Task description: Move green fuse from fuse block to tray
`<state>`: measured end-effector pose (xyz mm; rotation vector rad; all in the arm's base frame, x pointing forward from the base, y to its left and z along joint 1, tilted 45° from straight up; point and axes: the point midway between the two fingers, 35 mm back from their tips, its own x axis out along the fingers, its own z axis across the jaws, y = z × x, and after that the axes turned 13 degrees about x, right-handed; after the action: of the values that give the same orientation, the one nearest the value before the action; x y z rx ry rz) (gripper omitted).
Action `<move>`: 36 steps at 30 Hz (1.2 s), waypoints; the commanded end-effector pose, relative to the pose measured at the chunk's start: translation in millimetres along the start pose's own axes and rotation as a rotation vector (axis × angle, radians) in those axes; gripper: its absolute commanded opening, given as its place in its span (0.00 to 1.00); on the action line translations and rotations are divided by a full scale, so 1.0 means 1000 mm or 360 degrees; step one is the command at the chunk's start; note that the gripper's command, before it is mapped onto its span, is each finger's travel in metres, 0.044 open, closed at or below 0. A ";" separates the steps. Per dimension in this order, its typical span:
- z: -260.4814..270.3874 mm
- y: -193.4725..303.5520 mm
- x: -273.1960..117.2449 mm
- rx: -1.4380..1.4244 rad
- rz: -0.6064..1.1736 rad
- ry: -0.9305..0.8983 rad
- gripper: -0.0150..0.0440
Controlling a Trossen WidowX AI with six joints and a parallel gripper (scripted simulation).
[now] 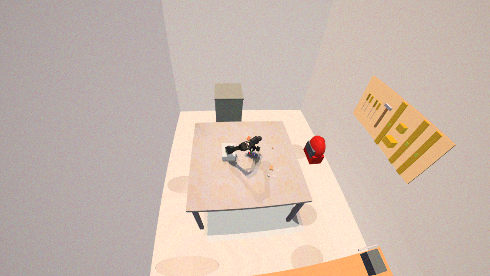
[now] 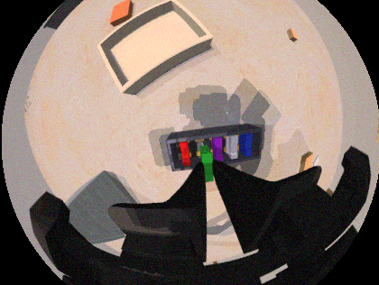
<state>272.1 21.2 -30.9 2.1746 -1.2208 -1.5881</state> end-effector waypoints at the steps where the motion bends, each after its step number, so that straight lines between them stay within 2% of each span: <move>1: 0.001 0.000 -0.003 0.0005 -0.0002 -0.0007 0.25; 20: 0.001 -0.001 -0.026 0.0005 -0.0003 -0.0008 0.25; 36: 0.028 -0.072 -0.032 0.0003 -0.0023 -0.0016 0.25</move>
<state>281.7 86.1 -48.1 2.1894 -1.2097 -1.5974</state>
